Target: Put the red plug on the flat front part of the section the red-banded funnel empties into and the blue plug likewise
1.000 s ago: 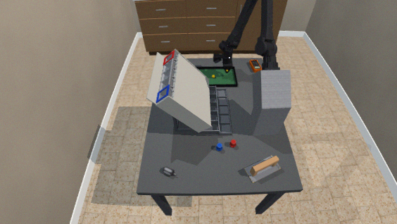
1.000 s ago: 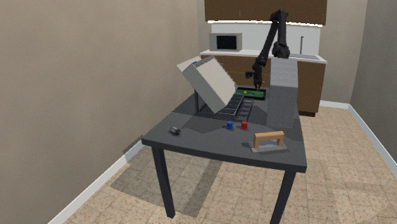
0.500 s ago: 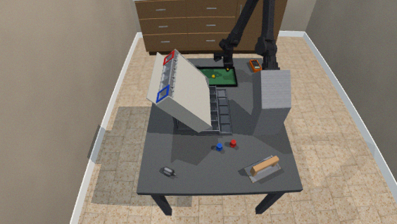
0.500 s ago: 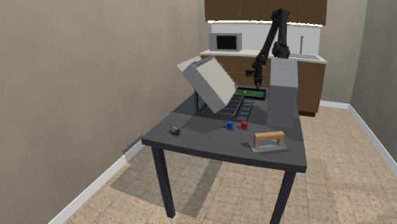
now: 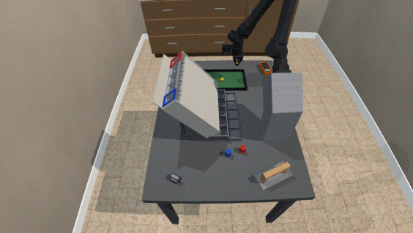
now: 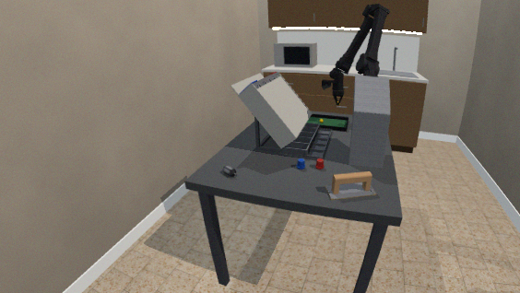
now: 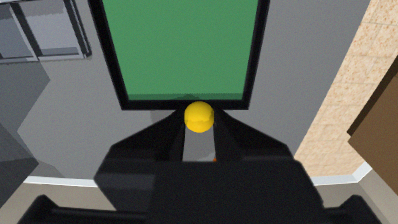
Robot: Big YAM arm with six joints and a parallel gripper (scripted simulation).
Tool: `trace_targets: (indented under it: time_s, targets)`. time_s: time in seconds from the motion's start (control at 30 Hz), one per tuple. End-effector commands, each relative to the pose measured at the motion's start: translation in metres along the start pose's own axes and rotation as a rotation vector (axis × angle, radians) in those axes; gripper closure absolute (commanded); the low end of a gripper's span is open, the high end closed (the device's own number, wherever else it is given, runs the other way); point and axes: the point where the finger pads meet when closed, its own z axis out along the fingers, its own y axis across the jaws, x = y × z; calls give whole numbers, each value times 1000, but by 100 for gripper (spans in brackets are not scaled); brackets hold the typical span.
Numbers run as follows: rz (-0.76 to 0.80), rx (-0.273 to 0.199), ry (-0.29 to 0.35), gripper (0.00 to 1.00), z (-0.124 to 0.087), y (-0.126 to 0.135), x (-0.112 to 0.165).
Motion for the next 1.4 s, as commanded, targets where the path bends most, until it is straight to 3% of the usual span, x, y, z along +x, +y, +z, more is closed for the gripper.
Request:
trace_targets:
  time_s: [0.0,1.37]
  targets:
    - [7,-4,-12,100,-17,3,-4]
    - [7,-4,-12,100,-22,4,-6]
